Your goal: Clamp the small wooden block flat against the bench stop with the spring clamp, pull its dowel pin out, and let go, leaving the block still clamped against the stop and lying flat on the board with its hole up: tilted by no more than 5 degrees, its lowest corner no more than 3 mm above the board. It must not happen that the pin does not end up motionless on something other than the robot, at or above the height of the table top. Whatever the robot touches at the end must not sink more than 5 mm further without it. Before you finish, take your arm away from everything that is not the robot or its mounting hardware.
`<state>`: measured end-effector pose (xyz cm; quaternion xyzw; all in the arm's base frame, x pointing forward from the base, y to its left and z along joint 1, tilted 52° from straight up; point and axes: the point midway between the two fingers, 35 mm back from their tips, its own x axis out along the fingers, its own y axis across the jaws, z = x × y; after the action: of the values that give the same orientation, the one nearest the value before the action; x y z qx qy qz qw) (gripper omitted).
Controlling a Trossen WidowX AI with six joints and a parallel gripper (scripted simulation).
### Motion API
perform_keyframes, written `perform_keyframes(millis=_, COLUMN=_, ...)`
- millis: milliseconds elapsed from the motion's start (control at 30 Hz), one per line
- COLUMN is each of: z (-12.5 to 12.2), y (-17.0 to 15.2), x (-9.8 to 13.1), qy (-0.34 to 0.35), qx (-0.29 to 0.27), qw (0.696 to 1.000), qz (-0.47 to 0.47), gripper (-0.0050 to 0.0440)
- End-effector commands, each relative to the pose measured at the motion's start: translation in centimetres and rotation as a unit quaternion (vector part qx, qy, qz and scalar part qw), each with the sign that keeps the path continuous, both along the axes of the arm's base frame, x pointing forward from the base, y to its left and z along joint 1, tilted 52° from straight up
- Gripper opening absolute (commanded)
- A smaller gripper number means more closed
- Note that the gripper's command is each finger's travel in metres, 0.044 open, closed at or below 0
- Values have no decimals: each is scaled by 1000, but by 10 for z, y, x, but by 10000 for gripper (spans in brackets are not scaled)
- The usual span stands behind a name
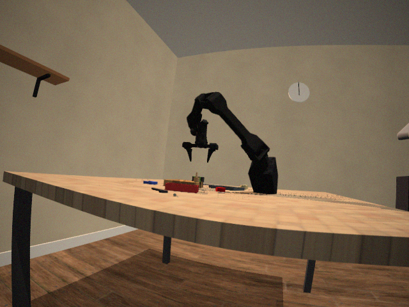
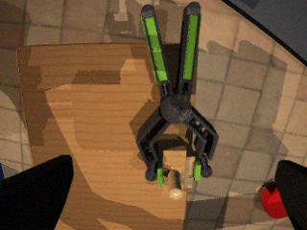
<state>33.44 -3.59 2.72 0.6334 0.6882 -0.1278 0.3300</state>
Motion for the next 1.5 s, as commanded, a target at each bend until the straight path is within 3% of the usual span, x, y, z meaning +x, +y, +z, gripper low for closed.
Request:
perform_keyframes(millis=0, z=8, y=8, x=-3, qy=-3, qx=0, qw=1000, qz=-1, gripper=440)
perform_keyframes(millis=800, z=31, y=42, x=-22, qy=-6, qx=-1, qw=1000, qz=-1, gripper=440)
perform_keyframes(millis=1467, z=16, y=59, x=-20, qy=-6, qx=-2, qw=1000, qz=-1, gripper=440)
